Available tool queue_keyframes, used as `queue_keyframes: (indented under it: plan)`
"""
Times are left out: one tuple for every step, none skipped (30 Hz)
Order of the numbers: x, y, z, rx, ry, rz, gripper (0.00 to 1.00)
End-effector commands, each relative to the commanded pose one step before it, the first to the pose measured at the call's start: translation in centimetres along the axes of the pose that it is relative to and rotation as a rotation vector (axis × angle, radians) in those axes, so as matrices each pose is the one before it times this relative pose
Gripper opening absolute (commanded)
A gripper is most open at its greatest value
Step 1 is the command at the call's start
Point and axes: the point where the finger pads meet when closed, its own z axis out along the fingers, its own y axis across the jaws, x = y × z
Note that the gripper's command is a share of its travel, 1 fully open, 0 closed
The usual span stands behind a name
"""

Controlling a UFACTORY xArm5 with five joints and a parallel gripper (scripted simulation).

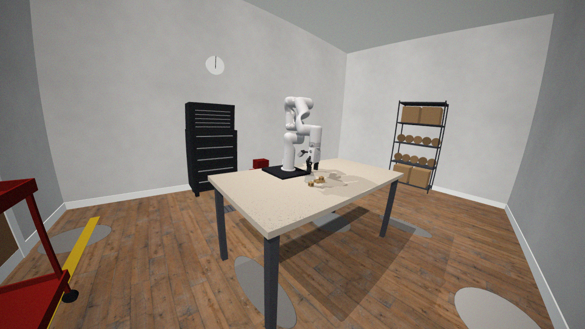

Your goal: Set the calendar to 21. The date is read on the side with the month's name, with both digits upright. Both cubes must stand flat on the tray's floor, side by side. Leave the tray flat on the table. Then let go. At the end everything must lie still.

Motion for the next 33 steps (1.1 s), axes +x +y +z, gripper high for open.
queue_keyframes:
  plan:
    - [-0.095,-0.06,-0.081,0.00196,-0.00298,-0.1461,1.0]
    - [0.004,0.001,0.015,0.0,0.0,-0.06308,1.0]
    - [0.0,0.0,0.0,0.0,0.0,0.0,1.0]
    - [0.0,0.0,0.0,0.0,0.0,0.0,1.0]
    - [0.001,0.0,0.005,0.0,0.0,-0.02103,1.0]
    - [0.005,0.002,0.02,0.0,0.00001,-0.08416,1.0]
    - [0.003,0.001,0.011,0.0,0.0,-0.04731,1.0]
    - [0.002,0.001,0.007,0.0,0.0,-0.02875,1.0]
    - [0.0,0.0,0.002,0.0,0.0,-0.00805,1.0]
    - [0.003,0.002,0.016,0.0,0.0,-0.06687,1.0]
    - [0.001,0.001,0.004,0.0,0.0,-0.01705,1.0]
    - [0.003,0.002,0.013,0.0,0.0,-0.05618,1.0]
    - [0.001,0.001,0.007,0.0,0.0,-0.02744,1.0]
    - [0.002,0.002,0.011,0.0,0.0,-0.04679,1.0]
    - [0.002,0.002,0.009,0.0,0.0,-0.0364,1.0]
    - [0.002,0.002,0.009,0.0,0.0,-0.04003,1.0]
    - [0.002,0.002,0.009,0.0,0.0,-0.03928,1.0]
    - [0.0,0.0,0.001,0.0,0.0,-0.00333,1.0]
    - [0.003,0.004,0.018,-0.00001,0.0,-0.07429,1.0]
    - [0.0,0.0,0.0,0.0,0.0,0.0,1.0]
    - [0.0,0.0,0.0,0.0,0.0,0.0,1.0]
    - [0.0,0.0,0.002,0.0,0.0,-0.00769,1.0]
    - [0.003,0.004,0.019,-0.00001,0.0,-0.0812,1.0]
    - [0.002,0.003,0.015,-0.00001,0.0,-0.06148,1.0]
    - [0.001,0.001,0.004,0.0,0.0,-0.01882,1.0]
    - [0.001,0.002,0.009,0.0,0.0,-0.03717,1.0]
    - [0.001,0.002,0.009,0.0,0.0,-0.03883,1.0]
    - [0.0,0.0,0.001,0.0,0.0,-0.00329,1.0]
    - [0.002,0.004,0.018,-0.00001,0.0,-0.0745,1.0]
    - [0.0,0.0,0.001,0.0,0.0,-0.00366,1.0]
    - [0.001,0.004,0.016,-0.00001,0.0,-0.06732,1.0]
    - [0.0,0.001,0.002,0.0,0.0,-0.00962,1.0]
    - [0.001,0.004,0.015,-0.00001,0.0,-0.06261,1.0]
